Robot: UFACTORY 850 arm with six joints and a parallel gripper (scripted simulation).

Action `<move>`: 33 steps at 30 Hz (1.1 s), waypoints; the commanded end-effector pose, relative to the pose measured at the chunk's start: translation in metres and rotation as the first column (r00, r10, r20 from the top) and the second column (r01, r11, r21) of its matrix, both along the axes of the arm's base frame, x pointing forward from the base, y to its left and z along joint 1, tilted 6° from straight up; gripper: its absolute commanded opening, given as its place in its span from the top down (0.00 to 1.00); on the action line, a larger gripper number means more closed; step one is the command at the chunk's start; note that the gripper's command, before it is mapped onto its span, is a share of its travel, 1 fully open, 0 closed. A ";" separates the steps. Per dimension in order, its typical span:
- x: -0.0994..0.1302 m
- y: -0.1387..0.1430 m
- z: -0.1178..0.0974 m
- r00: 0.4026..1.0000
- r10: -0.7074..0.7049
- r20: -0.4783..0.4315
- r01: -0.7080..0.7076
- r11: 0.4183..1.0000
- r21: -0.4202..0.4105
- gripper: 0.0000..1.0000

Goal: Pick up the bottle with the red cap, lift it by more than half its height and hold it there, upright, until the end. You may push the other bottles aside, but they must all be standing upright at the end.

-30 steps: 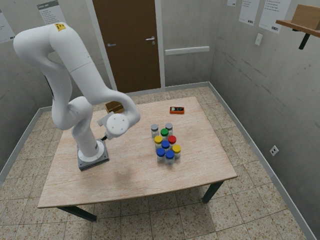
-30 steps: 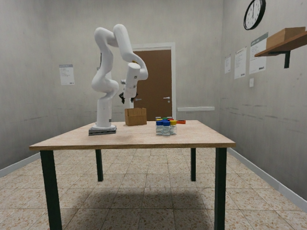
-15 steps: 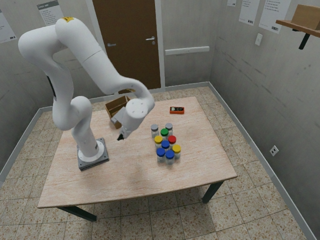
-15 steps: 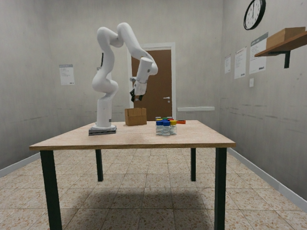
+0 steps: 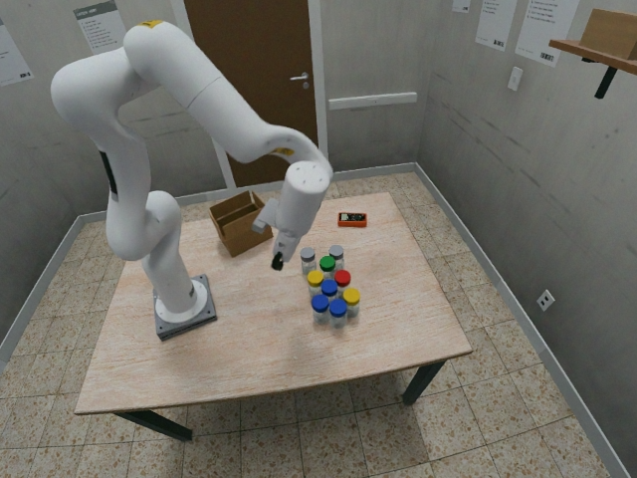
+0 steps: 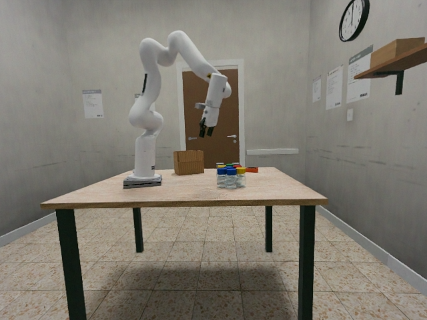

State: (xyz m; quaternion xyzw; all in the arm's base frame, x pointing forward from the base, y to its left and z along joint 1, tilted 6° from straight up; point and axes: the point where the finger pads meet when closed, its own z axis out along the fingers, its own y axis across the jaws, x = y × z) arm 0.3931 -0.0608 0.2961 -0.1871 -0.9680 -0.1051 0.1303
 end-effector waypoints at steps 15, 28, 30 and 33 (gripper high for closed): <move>0.121 0.044 0.055 0.945 0.253 0.205 -0.226 0.963 -0.148 0.21; 0.176 0.084 0.090 0.877 0.375 0.302 -0.317 0.922 -0.225 0.21; 0.179 0.087 0.093 0.871 0.383 0.308 -0.322 0.918 -0.230 0.21; 0.182 0.090 0.095 0.866 0.390 0.313 -0.327 0.915 -0.234 0.21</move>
